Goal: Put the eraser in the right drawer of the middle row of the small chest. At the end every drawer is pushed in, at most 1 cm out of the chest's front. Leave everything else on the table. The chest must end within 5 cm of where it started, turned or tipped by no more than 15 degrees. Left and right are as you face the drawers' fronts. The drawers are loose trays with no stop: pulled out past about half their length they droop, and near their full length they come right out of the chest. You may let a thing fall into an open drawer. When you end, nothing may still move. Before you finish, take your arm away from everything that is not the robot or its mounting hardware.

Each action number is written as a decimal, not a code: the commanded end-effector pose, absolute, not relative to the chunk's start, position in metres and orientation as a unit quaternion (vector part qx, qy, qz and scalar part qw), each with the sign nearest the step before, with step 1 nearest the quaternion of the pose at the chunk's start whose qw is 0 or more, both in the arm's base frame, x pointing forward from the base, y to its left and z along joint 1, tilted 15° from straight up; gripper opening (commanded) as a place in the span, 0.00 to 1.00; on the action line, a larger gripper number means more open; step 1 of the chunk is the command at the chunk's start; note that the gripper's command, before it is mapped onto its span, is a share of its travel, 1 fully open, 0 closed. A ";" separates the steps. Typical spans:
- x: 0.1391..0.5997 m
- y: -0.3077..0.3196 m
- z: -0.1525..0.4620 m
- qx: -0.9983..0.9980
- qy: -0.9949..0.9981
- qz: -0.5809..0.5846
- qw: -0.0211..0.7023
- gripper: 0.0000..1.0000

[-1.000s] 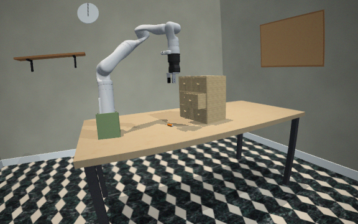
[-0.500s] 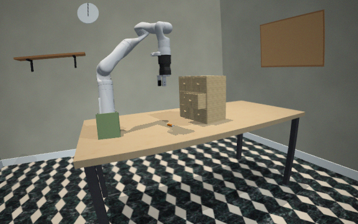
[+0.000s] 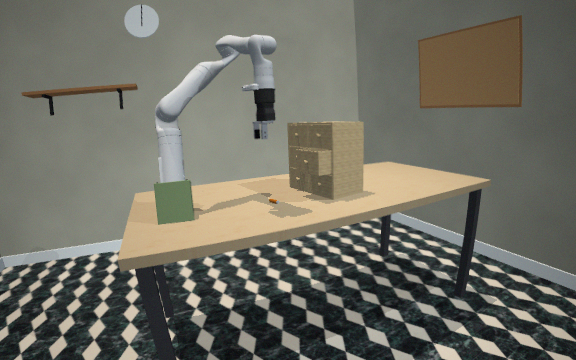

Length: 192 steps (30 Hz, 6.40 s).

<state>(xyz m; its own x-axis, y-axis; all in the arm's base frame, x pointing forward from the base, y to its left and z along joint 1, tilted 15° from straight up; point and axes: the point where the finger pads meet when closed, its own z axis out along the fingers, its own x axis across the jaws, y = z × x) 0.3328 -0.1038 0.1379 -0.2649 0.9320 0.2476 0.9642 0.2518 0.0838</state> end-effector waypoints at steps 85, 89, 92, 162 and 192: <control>0.373 -0.079 0.083 -0.596 -0.715 -0.347 -0.116 1.00; 0.376 -0.077 0.080 -0.593 -0.708 -0.361 -0.127 1.00; 0.377 -0.076 0.077 -0.591 -0.703 -0.370 -0.135 1.00; 0.399 -0.063 0.048 -0.560 -0.631 -0.483 -0.233 1.00; 0.399 -0.063 0.048 -0.560 -0.631 -0.484 -0.234 0.00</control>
